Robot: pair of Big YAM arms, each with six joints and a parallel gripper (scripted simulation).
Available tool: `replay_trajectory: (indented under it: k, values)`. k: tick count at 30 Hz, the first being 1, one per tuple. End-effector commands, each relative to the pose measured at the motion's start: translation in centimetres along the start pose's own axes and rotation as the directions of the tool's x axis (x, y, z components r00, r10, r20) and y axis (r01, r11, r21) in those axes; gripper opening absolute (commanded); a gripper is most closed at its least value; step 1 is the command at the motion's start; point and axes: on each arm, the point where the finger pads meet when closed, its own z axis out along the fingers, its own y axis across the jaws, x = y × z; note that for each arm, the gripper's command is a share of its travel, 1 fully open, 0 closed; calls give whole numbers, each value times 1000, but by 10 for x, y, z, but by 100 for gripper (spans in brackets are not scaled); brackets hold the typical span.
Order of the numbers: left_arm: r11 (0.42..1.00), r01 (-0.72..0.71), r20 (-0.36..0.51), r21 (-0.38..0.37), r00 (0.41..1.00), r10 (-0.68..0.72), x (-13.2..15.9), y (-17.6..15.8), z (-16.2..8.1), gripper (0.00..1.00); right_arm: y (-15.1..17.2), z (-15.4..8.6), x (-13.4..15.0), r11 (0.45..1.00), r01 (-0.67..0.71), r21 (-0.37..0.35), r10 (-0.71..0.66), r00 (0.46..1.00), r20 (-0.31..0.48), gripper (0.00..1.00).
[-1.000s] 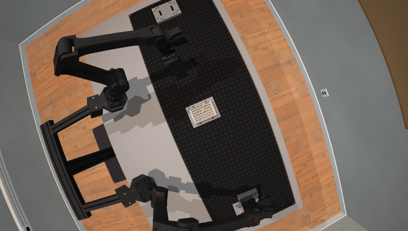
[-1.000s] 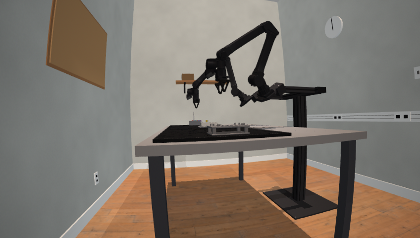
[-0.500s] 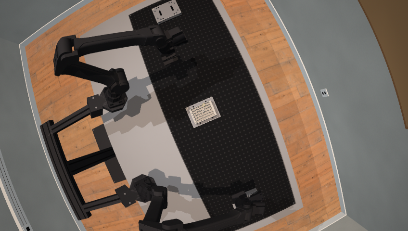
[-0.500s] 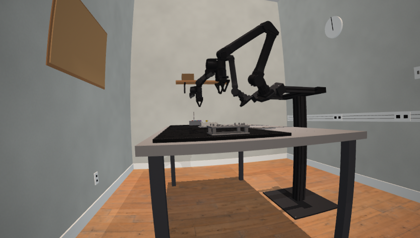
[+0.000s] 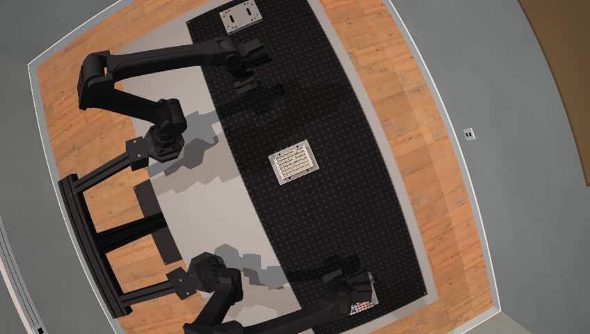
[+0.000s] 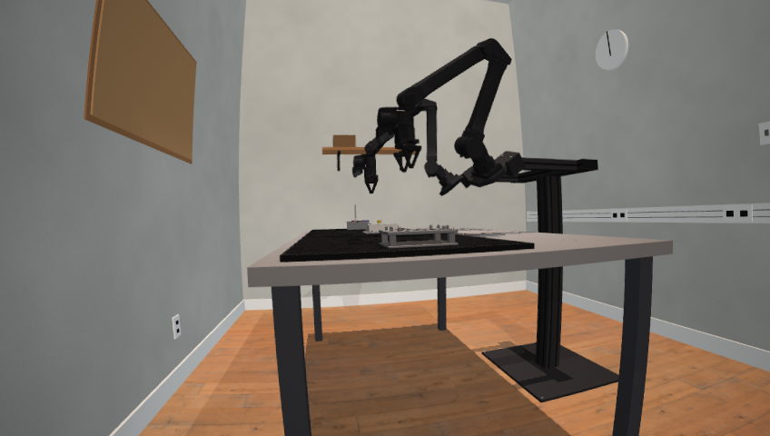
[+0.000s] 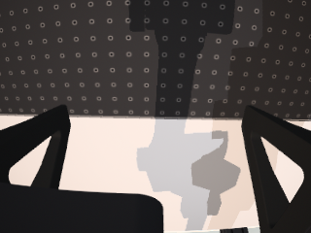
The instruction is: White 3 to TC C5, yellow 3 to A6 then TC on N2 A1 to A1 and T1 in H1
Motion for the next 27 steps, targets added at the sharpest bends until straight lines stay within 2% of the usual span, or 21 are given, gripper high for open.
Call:
replay_trajectory:
  k: [1, 27]
  values:
    - [1000, -7, 28, 2, 1000, 7, -12, 2, -8, 100, 9, -8, 3, 1000, -20, -3, 20, 1000, 6, 24]
    - [1000, -7, 28, 2, 1000, 7, -12, 2, -8, 100, 85, -25, 50, 1000, -21, -5, 21, 1000, 4, 24]
